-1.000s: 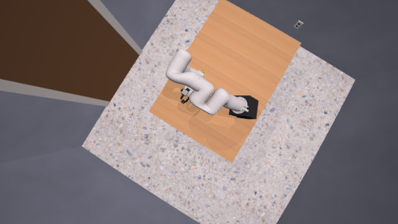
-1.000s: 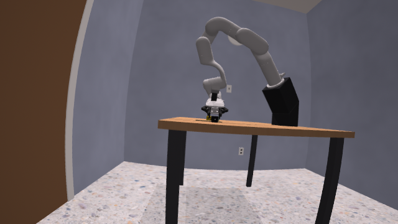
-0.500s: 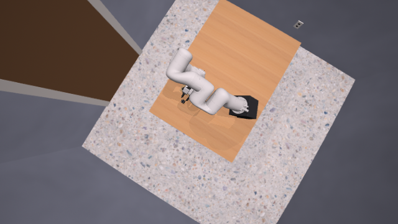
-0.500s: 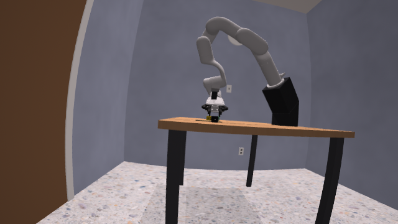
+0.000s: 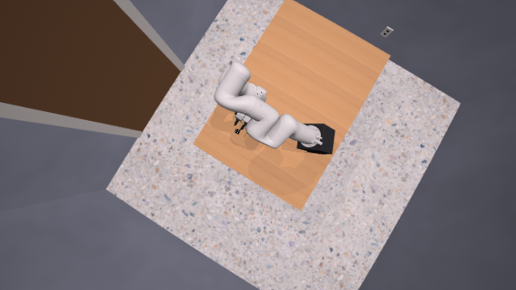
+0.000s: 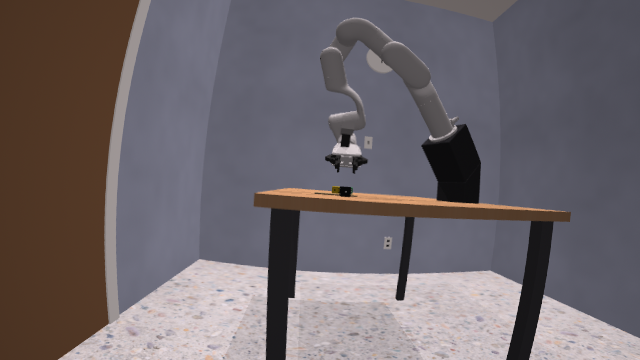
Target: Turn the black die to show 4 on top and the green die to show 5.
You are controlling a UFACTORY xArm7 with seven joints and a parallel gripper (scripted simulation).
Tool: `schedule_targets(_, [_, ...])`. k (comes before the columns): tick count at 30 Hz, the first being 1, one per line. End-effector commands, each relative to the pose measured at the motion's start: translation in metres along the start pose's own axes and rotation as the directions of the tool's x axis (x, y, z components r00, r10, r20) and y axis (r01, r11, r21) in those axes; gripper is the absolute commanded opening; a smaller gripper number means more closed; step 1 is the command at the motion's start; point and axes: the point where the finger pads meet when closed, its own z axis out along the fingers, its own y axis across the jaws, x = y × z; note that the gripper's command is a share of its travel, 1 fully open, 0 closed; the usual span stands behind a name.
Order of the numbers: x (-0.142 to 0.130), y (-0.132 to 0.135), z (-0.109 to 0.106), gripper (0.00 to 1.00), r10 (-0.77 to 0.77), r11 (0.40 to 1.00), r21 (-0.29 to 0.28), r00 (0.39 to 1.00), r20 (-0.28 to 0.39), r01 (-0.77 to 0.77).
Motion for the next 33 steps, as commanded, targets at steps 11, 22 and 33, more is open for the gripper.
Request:
schedule_targets(11, [0.013,0.001,-0.007,0.47,-0.001,1.000,0.000,1.000,0.014,0.001])
schedule_targets(22, [0.028,0.001,0.004,0.47,-0.001,1.000,0.002,0.943,0.332,0.000])
schedule_targets(33, [0.041,0.000,0.012,0.47,0.000,1.000,0.003,0.807,0.590,-0.002])
